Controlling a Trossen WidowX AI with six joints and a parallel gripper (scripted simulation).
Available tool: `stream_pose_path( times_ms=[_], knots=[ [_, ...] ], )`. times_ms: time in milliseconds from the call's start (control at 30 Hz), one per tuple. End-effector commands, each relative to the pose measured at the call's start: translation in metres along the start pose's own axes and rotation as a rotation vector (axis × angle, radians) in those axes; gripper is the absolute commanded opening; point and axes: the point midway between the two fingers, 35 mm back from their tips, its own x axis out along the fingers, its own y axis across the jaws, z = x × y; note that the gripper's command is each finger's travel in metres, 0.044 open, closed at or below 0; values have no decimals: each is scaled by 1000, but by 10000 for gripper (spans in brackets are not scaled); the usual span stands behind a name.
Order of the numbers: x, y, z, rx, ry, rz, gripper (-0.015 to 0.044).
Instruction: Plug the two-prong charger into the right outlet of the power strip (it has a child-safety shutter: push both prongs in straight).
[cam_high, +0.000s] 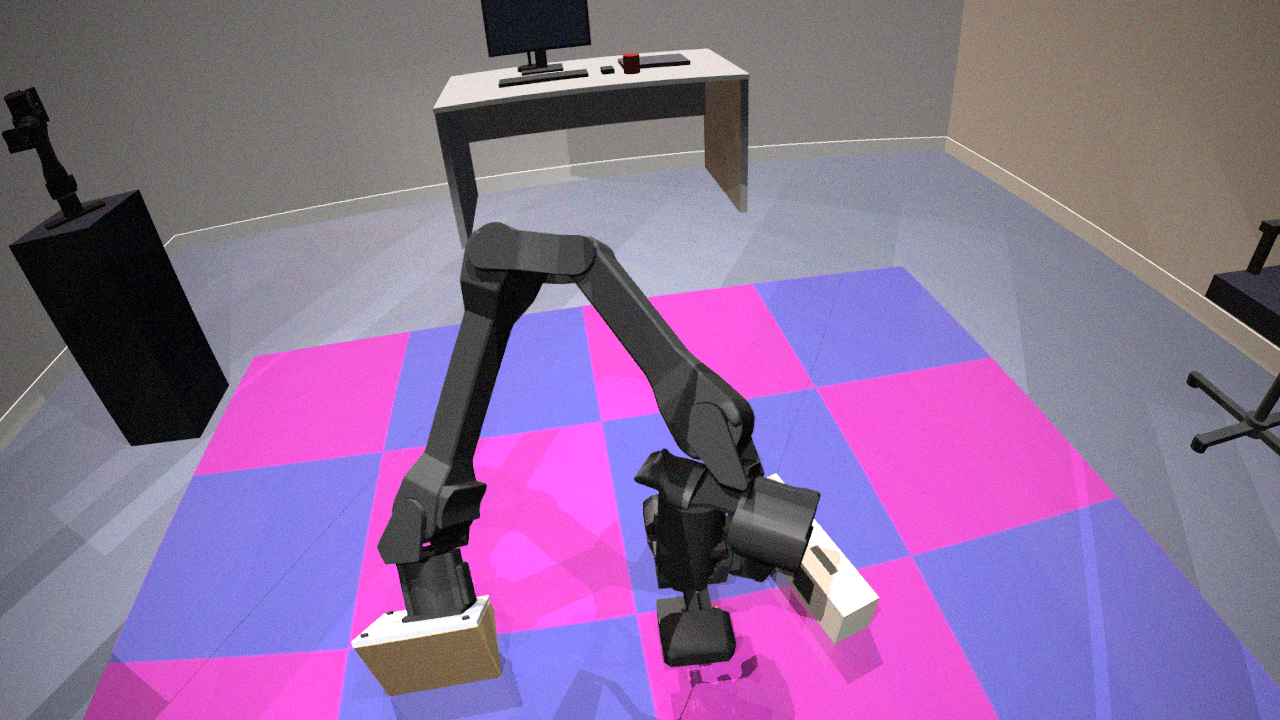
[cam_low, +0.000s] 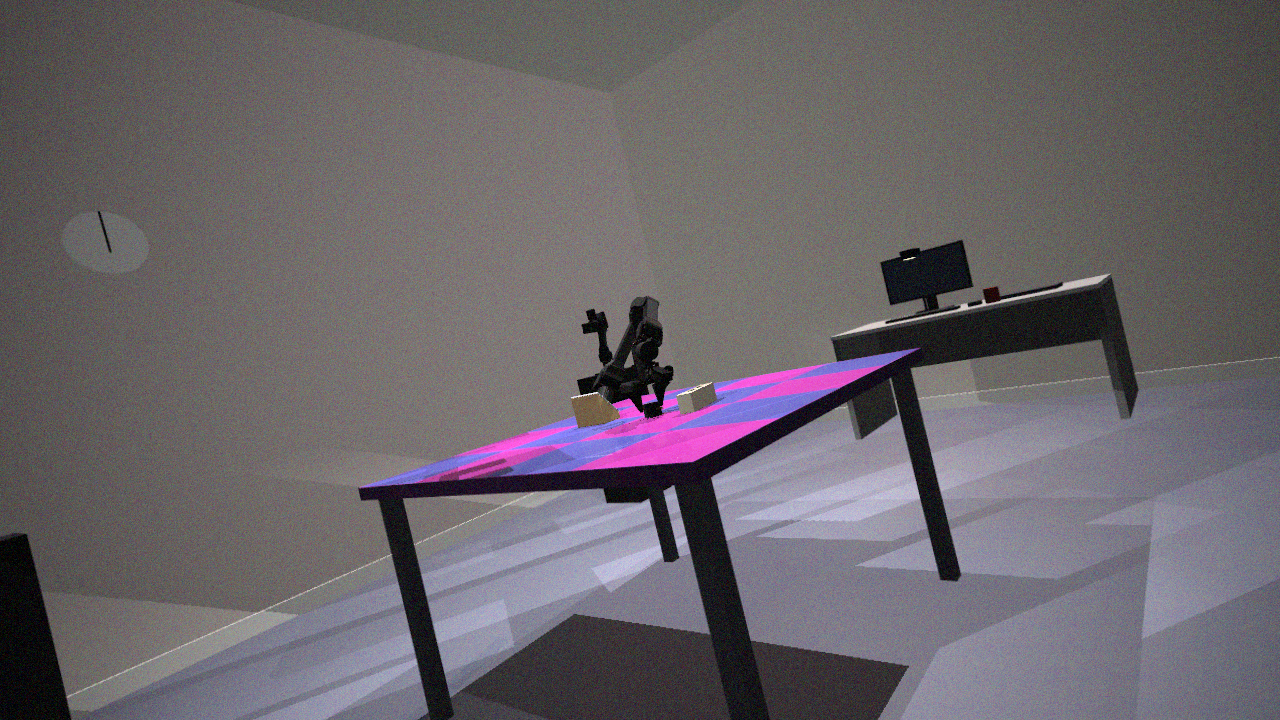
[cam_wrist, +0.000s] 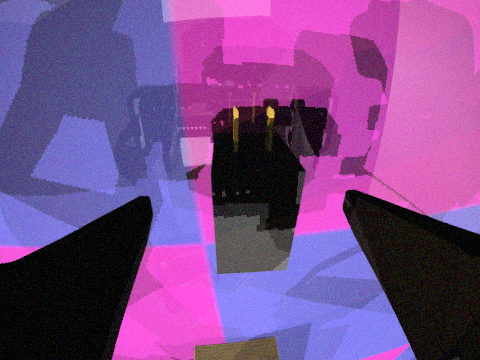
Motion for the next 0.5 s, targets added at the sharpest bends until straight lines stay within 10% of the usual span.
stream_pose_path(
  times_ms=[0, 200, 467],
  knots=[
    [9, 1, 0, 5, 1, 5, 440],
    [14, 1, 0, 4, 1, 6, 440],
    [10, 0, 0, 0, 2, 2, 230]
  ],
)
